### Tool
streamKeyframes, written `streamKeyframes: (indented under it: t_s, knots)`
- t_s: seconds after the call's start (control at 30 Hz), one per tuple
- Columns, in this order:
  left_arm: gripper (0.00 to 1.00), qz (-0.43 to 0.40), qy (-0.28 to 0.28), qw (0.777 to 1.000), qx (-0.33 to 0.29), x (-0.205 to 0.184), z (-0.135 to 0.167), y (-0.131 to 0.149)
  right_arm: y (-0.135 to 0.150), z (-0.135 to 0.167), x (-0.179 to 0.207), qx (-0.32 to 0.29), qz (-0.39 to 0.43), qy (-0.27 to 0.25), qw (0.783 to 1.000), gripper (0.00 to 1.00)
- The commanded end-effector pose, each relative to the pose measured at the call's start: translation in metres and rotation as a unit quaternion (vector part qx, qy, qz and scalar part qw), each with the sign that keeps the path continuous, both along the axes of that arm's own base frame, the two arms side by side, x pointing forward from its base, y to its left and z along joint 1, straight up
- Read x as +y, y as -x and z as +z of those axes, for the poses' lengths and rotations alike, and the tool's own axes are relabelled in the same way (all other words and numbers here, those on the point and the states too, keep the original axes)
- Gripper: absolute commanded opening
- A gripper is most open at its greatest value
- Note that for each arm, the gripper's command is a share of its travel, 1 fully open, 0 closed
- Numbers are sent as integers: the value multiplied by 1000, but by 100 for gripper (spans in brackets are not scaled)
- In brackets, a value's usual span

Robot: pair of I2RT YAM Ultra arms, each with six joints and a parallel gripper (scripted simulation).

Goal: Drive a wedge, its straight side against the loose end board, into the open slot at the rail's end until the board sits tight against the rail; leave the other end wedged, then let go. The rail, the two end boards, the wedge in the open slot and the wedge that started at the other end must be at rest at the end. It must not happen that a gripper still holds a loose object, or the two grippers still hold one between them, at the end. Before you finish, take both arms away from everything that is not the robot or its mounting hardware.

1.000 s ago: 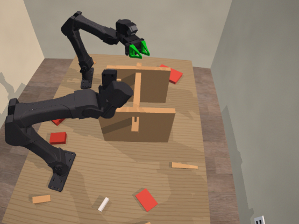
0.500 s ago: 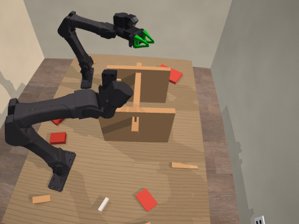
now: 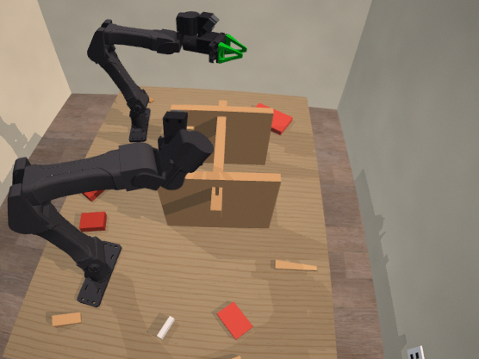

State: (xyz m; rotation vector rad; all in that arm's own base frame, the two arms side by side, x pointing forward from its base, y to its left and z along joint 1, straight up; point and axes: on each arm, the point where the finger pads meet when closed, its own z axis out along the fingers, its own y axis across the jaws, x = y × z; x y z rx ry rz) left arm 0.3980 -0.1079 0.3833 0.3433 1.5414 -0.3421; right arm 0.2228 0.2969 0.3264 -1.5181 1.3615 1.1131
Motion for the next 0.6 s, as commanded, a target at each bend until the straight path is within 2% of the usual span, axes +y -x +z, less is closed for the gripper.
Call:
streamKeyframes:
  t_s: [0.0,0.27,0.57]
  knots:
    - [42,60,0,998,-19,29,26,5,0,15,-2,-10,1,-11,1000,2]
    - [42,125,2,992,-21,62,36,10,0,15,-2,-10,1,-11,1000,2]
    - [42,226,3,974,-19,112,44,25,0,15,-2,-10,1,-11,1000,2]
